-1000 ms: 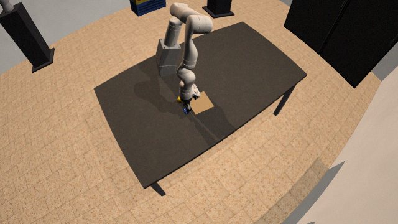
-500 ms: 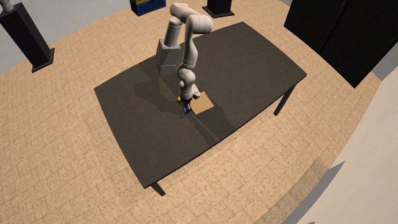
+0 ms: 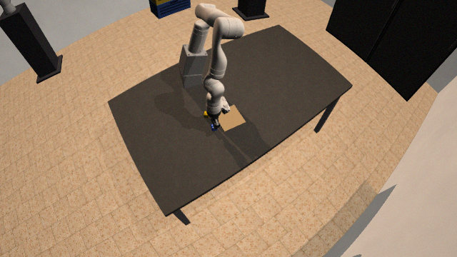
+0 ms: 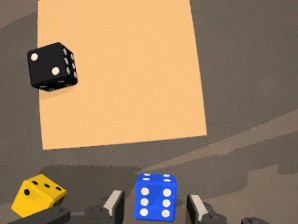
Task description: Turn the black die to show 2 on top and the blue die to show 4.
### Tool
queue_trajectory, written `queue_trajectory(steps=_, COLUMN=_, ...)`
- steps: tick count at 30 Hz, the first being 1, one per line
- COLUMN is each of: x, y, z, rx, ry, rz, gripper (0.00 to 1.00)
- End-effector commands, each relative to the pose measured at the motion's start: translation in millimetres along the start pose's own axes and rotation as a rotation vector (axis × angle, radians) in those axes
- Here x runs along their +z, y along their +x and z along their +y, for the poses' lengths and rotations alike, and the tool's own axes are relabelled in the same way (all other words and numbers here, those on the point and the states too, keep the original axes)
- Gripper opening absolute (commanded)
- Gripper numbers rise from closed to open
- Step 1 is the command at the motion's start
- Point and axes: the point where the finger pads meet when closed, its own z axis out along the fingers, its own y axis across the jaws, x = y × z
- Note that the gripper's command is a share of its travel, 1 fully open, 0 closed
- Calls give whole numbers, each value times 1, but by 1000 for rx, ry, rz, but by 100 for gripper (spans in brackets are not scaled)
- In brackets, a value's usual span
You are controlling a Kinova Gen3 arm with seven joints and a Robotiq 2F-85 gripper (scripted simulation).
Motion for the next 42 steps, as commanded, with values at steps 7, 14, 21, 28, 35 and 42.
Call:
queue_trajectory(steps=7, x=0, y=0, z=1, rx=0, ry=-2, rz=0, gripper=46)
queue_trajectory(steps=14, x=5, y=0, z=1, rx=0, ry=-2, rz=0, gripper=46)
queue_trajectory(steps=21, x=20, y=0, z=1, rx=0, ry=-2, rz=0, gripper=46)
queue_trajectory(steps=28, x=30, y=0, z=1, rx=0, ry=-2, rz=0, gripper=46)
queue_trajectory(steps=35, x=36, y=0, z=1, rx=0, ry=-2, rz=0, gripper=46)
queue_trajectory(steps=42, x=36, y=0, z=1, rx=0, ry=-2, rz=0, gripper=46)
